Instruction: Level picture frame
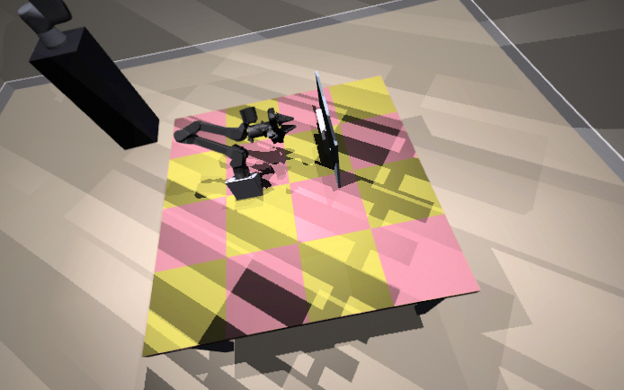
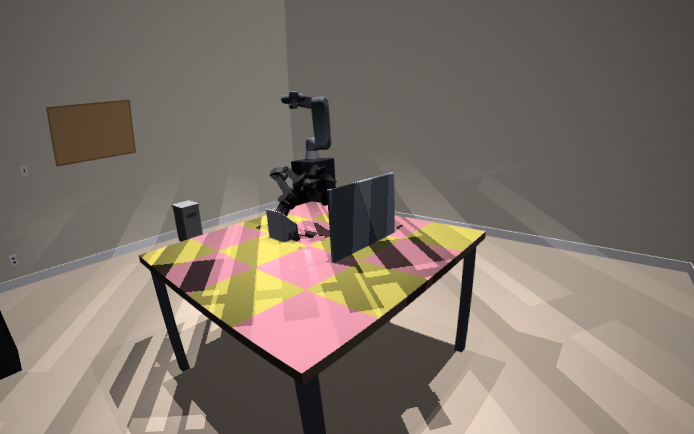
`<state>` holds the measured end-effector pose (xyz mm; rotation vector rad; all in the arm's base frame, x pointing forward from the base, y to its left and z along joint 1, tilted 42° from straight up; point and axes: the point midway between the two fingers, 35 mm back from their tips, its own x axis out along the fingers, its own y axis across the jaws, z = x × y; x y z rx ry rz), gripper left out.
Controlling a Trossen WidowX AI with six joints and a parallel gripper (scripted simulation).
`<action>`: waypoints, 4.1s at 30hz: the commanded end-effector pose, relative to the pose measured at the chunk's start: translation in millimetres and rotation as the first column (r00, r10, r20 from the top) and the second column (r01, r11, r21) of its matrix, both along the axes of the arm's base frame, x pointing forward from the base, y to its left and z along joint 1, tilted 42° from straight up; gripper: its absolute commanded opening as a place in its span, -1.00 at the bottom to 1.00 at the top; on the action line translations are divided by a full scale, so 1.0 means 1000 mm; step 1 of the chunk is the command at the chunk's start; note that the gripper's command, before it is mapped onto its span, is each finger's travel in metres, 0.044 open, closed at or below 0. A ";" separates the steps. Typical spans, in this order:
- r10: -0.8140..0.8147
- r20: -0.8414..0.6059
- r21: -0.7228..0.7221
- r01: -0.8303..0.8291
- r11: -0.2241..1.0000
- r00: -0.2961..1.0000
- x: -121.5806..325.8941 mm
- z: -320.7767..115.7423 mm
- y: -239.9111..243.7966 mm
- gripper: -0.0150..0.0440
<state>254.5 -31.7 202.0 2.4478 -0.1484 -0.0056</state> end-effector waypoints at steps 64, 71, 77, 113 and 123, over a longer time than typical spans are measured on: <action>0.009 -0.003 0.005 -0.009 1.000 1.000 0.089 -0.034 0.027 0.39; 0.009 -0.003 0.005 -0.009 1.000 1.000 0.100 -0.033 0.026 0.39; 0.009 -0.002 0.005 -0.009 1.000 1.000 0.110 -0.033 0.025 0.39; 0.009 -0.002 0.005 -0.009 1.000 1.000 0.122 -0.033 0.024 0.39; 0.009 -0.002 0.005 -0.009 1.000 1.000 0.122 -0.033 0.024 0.03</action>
